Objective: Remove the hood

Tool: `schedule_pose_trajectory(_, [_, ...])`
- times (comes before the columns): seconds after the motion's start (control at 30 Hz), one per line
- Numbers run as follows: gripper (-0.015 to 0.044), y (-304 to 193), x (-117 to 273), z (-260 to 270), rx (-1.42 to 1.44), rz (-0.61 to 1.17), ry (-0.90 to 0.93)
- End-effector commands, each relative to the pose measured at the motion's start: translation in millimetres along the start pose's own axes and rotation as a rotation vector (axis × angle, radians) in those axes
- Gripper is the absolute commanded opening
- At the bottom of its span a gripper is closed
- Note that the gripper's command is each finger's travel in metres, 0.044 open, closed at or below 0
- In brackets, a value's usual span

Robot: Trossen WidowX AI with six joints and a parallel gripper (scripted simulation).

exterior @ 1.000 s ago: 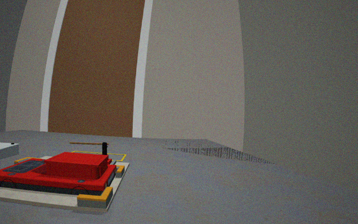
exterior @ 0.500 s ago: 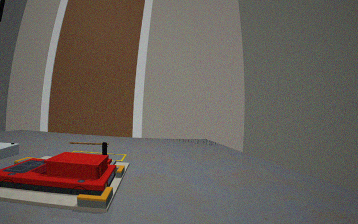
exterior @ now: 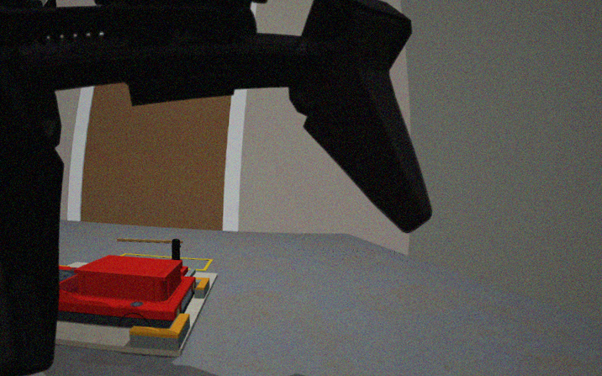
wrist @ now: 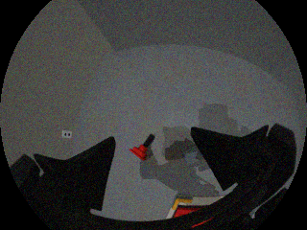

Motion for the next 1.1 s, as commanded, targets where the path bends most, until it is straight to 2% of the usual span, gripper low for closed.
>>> schedule_pose_trajectory(0.0, [0.044,-38,26,5,0.263,0.125,0.004])
schedule_pose_trajectory(0.2, [0.044,-100,64,0,0.674,0.335,0.03])
schedule_pose_trajectory(0.53, [0.044,-178,133,-36,1.259,0.654,0.143])
schedule_pose_trajectory(1.07, [0.044,-182,132,-40,1.294,0.674,0.153])
Point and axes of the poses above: the point midway between the two fingers, 35 mm back from their tips, its own x axis back along the fingers, its own z axis across the jaws, y = z × x, the point moved 3 cm from there along x, back along the fingers
